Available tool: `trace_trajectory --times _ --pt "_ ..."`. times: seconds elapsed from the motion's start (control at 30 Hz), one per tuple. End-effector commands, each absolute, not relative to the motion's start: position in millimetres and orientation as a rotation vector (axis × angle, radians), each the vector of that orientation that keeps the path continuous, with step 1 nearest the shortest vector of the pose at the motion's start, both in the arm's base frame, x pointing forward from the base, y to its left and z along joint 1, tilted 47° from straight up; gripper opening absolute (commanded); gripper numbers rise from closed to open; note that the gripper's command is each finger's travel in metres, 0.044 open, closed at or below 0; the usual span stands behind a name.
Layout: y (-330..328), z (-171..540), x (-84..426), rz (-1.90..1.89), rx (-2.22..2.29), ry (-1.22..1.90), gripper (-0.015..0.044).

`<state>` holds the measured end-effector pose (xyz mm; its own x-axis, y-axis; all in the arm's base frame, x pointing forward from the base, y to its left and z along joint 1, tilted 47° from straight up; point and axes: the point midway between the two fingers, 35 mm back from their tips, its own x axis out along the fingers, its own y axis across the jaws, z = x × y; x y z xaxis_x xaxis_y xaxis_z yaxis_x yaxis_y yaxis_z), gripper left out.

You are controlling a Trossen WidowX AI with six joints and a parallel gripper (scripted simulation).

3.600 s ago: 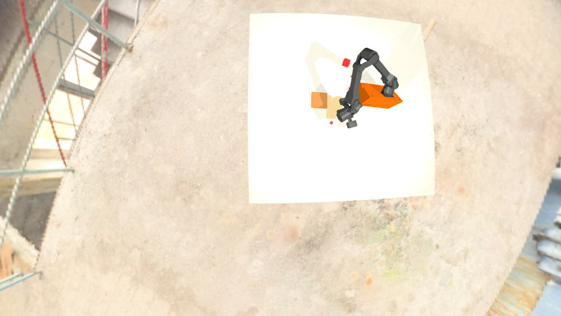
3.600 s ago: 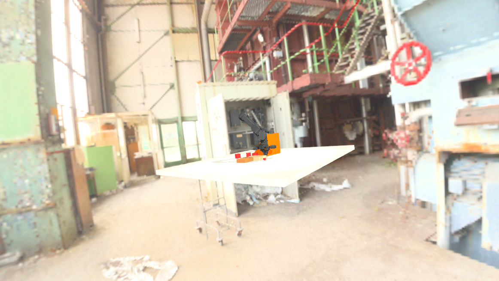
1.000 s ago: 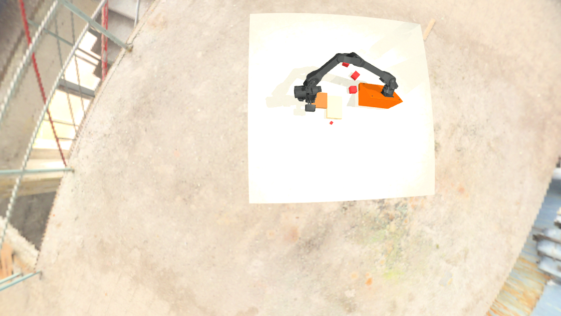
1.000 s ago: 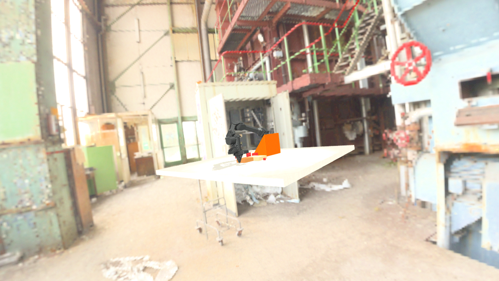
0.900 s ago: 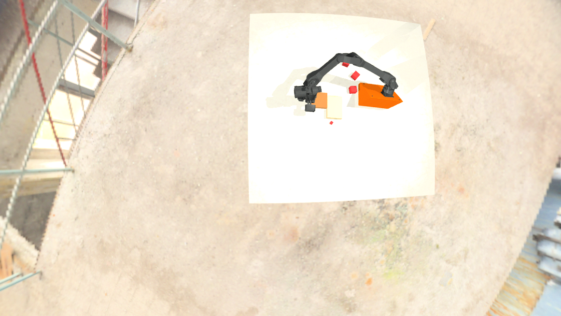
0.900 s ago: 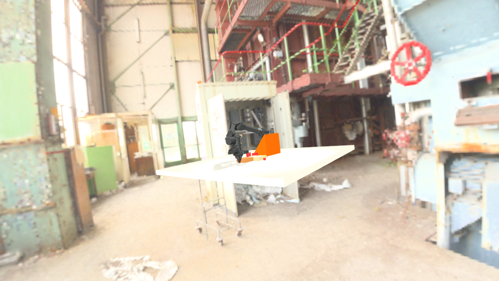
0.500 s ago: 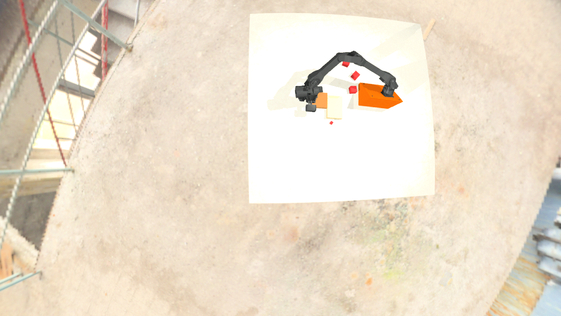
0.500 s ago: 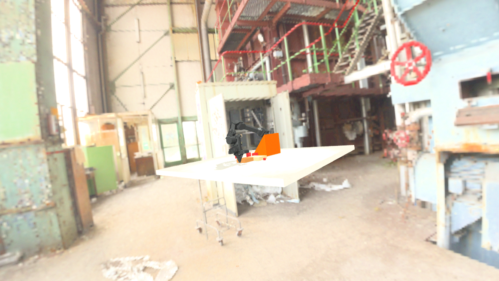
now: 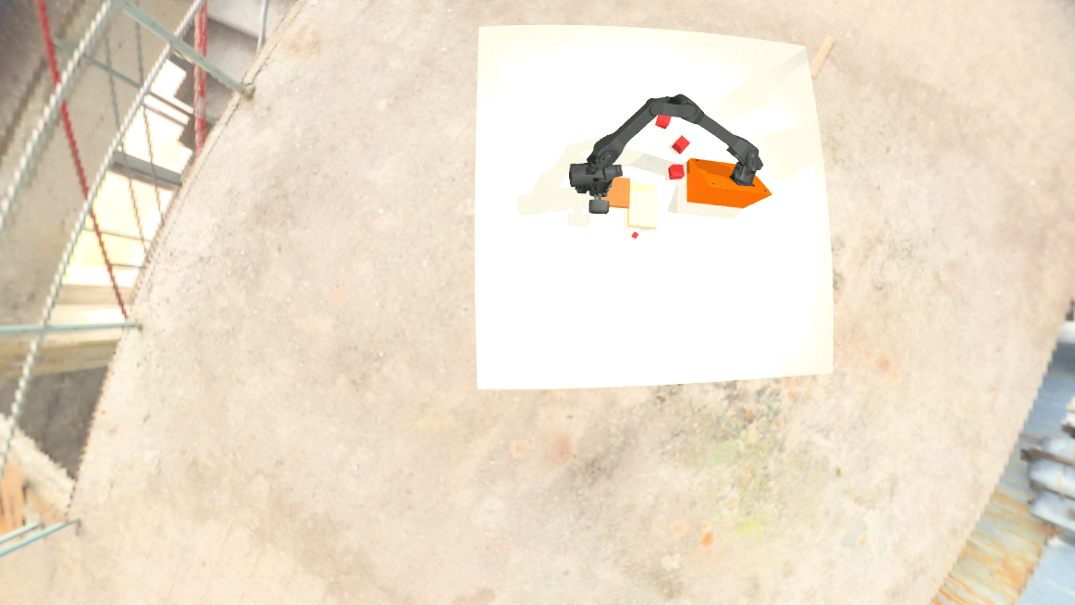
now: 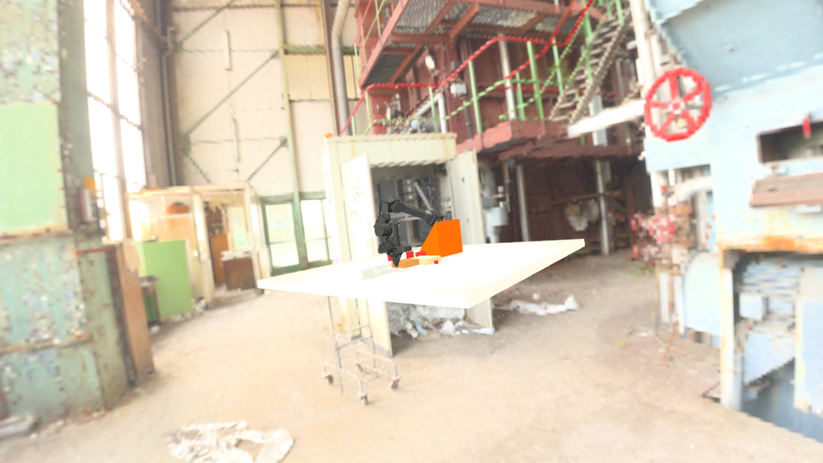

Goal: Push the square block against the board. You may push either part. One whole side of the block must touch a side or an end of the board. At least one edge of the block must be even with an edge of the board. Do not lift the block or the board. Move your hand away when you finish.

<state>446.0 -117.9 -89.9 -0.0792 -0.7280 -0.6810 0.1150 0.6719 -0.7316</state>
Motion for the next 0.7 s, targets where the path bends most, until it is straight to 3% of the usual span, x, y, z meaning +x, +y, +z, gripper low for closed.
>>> trace_trajectory --times 0.0,0.67 --pt "-116.6 -91.6 438.6 -0.754 -0.537 1.509 0.0" --pt "-113.7 -92.7 420.9 -0.754 -0.537 1.51 0.0"
